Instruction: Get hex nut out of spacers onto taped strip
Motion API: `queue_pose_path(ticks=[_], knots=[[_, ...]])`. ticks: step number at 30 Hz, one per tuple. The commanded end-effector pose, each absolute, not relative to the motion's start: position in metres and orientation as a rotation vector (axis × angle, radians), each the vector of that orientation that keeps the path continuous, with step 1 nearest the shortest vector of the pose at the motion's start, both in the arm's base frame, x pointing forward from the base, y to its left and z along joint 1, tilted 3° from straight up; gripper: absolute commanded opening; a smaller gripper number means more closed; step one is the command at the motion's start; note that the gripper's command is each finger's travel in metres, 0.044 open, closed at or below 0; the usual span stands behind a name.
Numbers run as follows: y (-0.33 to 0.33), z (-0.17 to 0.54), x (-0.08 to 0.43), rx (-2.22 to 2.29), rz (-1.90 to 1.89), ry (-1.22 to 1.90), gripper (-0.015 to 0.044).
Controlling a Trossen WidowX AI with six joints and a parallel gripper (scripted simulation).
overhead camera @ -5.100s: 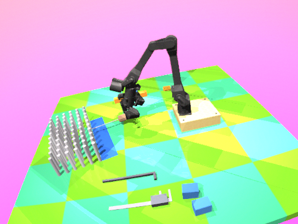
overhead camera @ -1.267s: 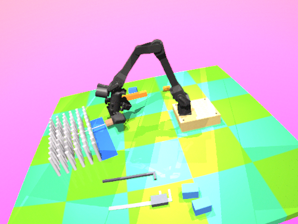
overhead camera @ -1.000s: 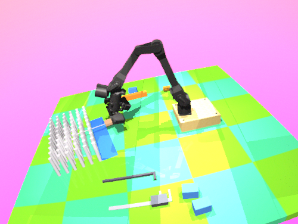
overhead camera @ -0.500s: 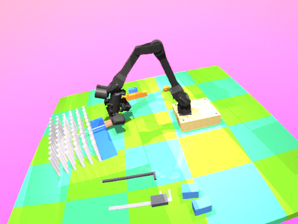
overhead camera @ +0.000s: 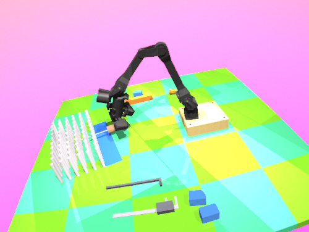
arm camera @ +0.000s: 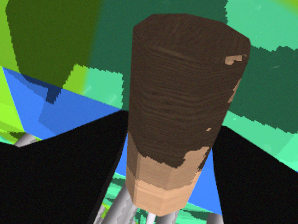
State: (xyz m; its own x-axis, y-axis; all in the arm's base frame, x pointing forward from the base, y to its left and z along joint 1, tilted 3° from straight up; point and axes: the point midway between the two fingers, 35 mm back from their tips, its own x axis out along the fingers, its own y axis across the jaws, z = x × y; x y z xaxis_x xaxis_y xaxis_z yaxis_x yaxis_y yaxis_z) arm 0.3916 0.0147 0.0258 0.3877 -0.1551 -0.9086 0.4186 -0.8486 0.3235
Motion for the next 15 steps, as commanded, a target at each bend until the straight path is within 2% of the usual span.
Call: queue_pose_path(ticks=[1,15], knots=[[0.0157,0.0282,0.3954,2.145,-1.473,0.217,0.0],[0.0205,0.0284,0.4023,2.146,-1.472,0.217,0.0]])
